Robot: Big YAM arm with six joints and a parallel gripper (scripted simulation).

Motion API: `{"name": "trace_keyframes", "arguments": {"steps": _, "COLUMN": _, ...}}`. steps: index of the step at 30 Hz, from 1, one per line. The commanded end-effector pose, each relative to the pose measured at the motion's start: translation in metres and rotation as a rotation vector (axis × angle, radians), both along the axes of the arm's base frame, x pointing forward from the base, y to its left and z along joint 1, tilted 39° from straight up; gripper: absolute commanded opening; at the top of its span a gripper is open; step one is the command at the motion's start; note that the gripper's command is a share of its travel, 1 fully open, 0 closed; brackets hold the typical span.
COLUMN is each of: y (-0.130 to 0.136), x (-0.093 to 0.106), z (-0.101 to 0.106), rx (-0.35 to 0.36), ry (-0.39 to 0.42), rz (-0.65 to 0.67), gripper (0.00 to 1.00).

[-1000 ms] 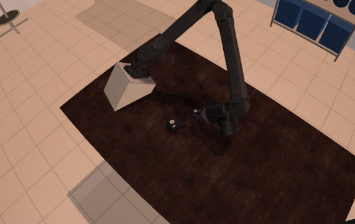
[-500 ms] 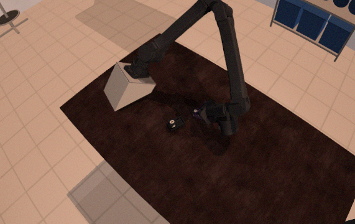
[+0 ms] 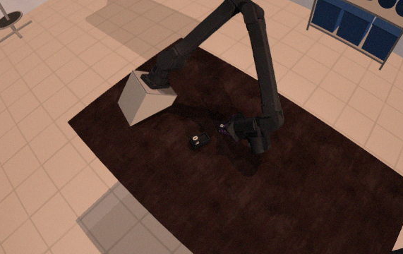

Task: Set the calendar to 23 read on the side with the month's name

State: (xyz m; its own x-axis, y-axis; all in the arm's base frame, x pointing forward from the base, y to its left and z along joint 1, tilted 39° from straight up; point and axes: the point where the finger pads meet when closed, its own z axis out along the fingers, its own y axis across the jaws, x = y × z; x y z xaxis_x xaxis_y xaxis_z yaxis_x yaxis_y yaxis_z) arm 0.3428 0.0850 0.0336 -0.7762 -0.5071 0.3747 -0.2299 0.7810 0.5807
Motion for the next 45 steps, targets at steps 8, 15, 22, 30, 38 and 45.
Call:
{"name": "trace_keyframes", "arguments": {"steps": 8, "y": -0.001, "x": 0.001, "z": -0.004, "rx": -0.003, "ry": 0.013, "rz": -0.013, "gripper": 0.38}}
{"name": "trace_keyframes", "arguments": {"steps": 15, "y": -0.001, "x": 0.001, "z": -0.004, "rx": -0.003, "ry": 0.013, "rz": -0.013, "gripper": 0.46}}
{"name": "trace_keyframes", "arguments": {"steps": 22, "y": -0.001, "x": 0.001, "z": -0.004, "rx": -0.002, "ry": 0.013, "rz": -0.013, "gripper": 0.65}}
{"name": "trace_keyframes", "arguments": {"steps": 30, "y": -0.001, "x": 0.001, "z": -0.004, "rx": -0.002, "ry": 0.013, "rz": -0.013, "gripper": 0.65}}
{"name": "trace_keyframes", "arguments": {"steps": 38, "y": -0.004, "x": 0.000, "z": -0.003, "rx": -0.001, "ry": 0.019, "rz": -0.016, "gripper": 0.65}}
{"name": "trace_keyframes", "arguments": {"steps": 45, "y": -0.016, "x": 0.001, "z": 0.019, "rx": 0.004, "ry": -0.014, "rz": -0.018, "gripper": 0.65}}
